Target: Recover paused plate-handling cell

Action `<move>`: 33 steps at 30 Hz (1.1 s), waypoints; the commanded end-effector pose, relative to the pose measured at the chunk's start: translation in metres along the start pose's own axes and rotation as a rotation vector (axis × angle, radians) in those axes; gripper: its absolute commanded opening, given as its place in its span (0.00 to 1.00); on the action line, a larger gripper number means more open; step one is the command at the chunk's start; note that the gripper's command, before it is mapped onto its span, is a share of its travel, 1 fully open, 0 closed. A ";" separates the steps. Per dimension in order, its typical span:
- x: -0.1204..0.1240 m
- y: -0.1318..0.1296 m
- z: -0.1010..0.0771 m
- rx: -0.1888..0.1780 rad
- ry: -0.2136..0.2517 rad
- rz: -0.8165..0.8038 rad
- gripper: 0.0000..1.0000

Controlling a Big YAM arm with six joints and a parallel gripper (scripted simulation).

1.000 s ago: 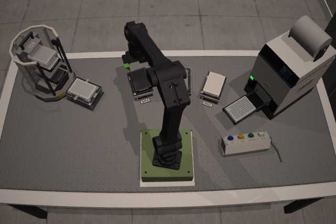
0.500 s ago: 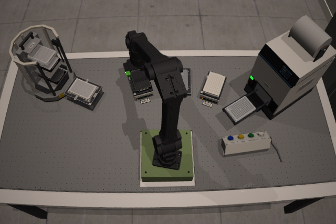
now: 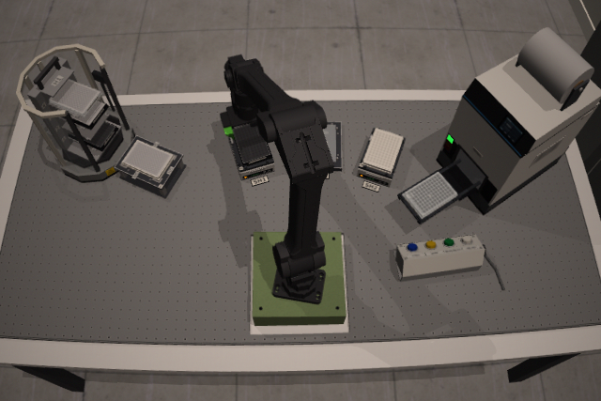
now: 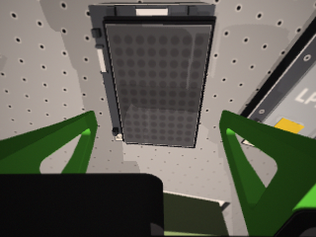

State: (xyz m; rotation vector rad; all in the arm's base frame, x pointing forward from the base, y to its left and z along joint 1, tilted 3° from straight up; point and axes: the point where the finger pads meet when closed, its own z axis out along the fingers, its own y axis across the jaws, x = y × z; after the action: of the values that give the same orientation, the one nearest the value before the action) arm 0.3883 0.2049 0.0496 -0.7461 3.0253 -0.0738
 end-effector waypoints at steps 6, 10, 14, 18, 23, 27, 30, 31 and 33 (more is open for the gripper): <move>0.005 -0.003 0.019 0.000 0.015 -0.009 1.00; 0.005 -0.004 0.025 0.000 0.015 -0.008 1.00; 0.006 -0.005 0.030 0.000 0.015 -0.006 1.00; 0.006 -0.004 0.035 0.000 0.015 -0.008 1.00; 0.006 -0.004 0.039 0.000 0.015 -0.006 1.00; 0.007 -0.004 0.045 0.000 0.015 -0.007 1.00; 0.007 -0.004 0.049 0.000 0.015 -0.007 1.00; 0.007 -0.004 0.050 0.000 0.015 -0.007 1.00; 0.007 -0.005 0.053 0.000 0.015 -0.006 1.00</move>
State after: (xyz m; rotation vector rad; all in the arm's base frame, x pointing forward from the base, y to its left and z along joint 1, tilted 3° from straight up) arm 0.3876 0.2021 0.0128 -0.7453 3.0214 -0.0722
